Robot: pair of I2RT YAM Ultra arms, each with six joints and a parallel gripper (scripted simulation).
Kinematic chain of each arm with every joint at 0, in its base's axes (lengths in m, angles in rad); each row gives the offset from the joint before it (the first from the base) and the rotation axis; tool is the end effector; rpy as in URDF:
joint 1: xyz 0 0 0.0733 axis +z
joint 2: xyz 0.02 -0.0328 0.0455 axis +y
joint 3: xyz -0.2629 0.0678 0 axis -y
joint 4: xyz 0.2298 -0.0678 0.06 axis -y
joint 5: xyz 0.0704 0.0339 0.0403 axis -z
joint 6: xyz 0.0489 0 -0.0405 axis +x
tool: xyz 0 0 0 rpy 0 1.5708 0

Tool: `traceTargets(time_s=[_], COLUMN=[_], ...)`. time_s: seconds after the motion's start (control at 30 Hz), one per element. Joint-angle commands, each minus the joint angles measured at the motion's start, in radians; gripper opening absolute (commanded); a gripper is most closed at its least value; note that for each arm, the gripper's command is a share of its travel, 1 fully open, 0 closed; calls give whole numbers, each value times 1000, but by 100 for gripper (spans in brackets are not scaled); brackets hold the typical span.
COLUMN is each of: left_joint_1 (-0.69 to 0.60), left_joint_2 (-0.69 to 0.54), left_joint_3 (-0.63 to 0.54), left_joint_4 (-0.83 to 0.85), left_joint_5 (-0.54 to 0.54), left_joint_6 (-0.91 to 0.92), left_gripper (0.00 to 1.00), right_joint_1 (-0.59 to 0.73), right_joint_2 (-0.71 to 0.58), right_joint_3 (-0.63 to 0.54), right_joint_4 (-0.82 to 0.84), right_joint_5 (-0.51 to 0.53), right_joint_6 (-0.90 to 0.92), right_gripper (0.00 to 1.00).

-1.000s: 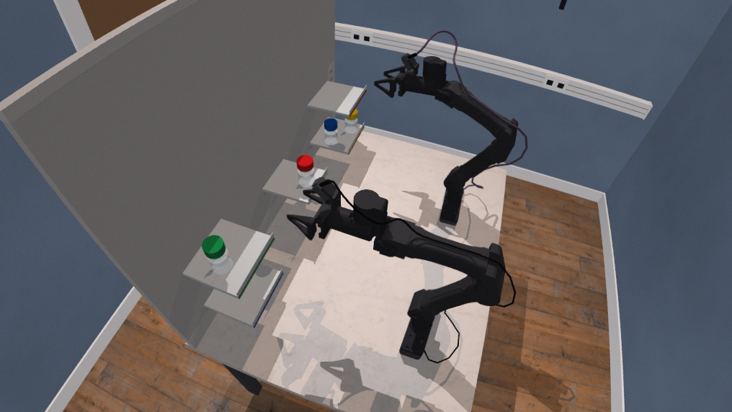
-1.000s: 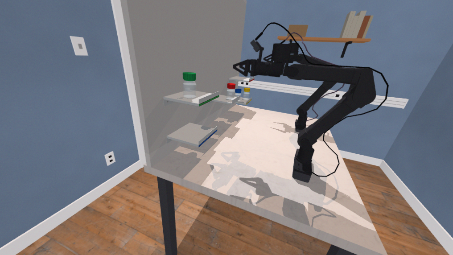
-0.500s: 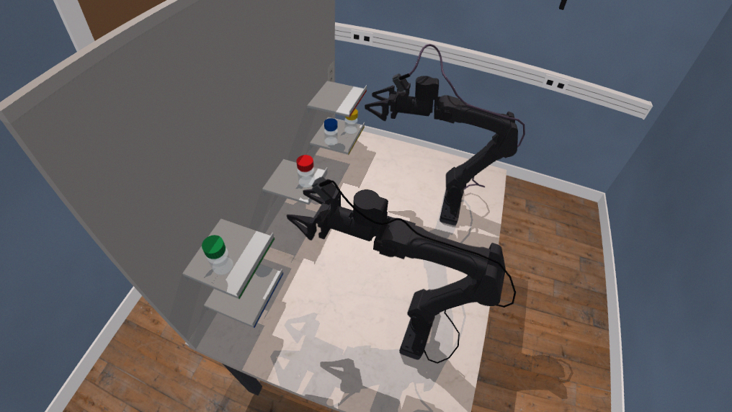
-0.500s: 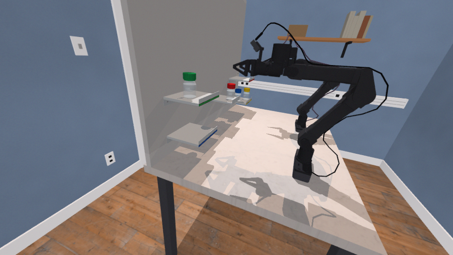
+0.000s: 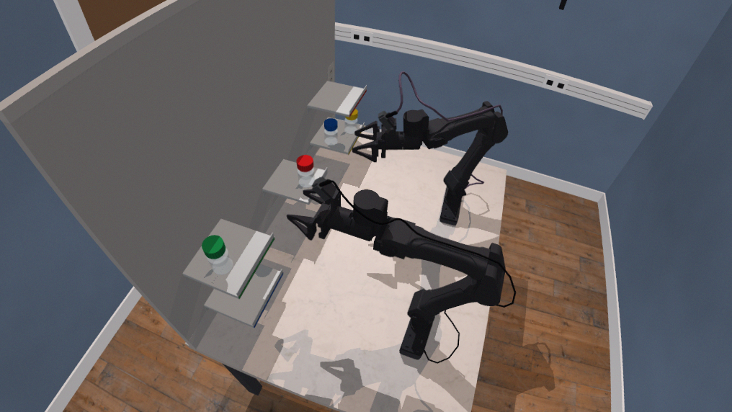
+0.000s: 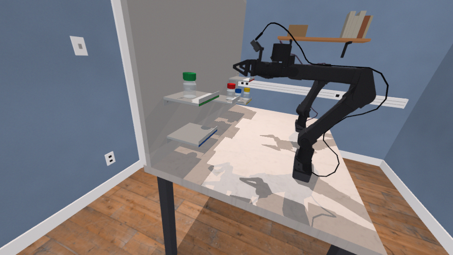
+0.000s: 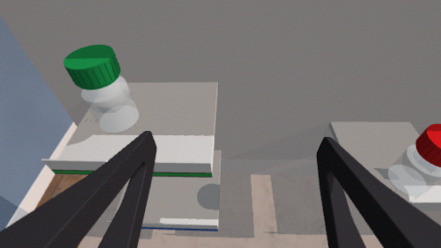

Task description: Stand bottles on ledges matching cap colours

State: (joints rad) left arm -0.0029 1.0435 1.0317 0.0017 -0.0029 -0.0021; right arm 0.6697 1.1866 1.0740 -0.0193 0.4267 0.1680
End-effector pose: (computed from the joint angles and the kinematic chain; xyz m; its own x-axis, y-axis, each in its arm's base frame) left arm 0.2375 0.0006 0.4019 -0.0101 -0.0021 -0.9999 0.0000 1.0000 -0.0021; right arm 0.2239 0.1529 0.3810 -0.1424 0.0814 -0.9865 -0.2228 0.9684 0.1121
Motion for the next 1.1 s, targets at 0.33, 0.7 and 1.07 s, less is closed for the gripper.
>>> traceTargets(time_s=[0.33,0.7,1.07], left_joint_1=[3,3,34], left_joint_2=[0,0,35], left_joint_3=[23,23,58], left_joint_4=[6,6,-149], left_joint_5=[3,3,202], left_joint_6=[2,2,146], left_gripper=[89,89,89], right_joint_1=[74,68,42], right_joint_2=[68,68,116], right_joint_3=[4,3,-31], right_joint_4=[74,75,220], right_joint_5=[70,70,40], right_joint_6=[5,2,-42], right_gripper=[100,100,81])
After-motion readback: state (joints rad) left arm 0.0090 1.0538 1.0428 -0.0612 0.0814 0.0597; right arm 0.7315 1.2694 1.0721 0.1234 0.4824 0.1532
